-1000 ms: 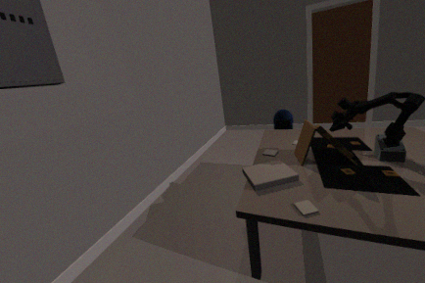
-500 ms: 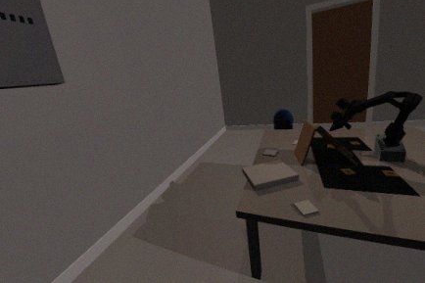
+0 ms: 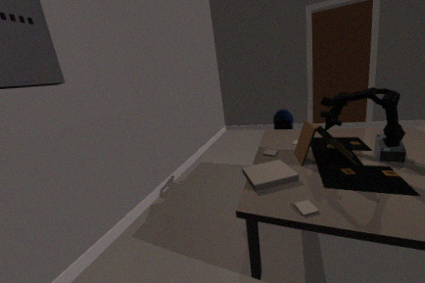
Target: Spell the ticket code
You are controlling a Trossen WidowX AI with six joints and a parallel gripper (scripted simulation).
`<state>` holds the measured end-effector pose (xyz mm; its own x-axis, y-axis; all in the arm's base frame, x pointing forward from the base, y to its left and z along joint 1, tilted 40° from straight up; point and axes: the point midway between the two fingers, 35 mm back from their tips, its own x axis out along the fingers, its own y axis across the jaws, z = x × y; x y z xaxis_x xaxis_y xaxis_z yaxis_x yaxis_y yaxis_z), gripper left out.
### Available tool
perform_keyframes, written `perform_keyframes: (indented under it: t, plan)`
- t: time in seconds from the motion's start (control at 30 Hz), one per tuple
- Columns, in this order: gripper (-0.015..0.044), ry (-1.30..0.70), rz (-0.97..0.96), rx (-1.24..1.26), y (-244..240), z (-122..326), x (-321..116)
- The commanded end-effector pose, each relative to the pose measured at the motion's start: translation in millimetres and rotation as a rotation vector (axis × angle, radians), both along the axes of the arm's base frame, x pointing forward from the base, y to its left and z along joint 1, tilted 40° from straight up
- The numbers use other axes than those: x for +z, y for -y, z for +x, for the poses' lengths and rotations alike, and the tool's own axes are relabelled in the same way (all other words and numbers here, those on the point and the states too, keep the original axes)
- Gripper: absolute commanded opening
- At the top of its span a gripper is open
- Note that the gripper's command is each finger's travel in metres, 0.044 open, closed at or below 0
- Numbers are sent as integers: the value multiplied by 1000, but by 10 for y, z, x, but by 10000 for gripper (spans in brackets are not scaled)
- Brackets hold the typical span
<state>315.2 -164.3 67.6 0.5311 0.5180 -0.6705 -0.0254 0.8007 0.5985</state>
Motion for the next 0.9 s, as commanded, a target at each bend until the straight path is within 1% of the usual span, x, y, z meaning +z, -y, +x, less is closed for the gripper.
perform_keyframes:
  t: [0.0, 0.87]
  plan:
    - [0, -182, 8, 207, 6, 11, 7]
    - [0, -181, 8, 207, -26, 79, -18]
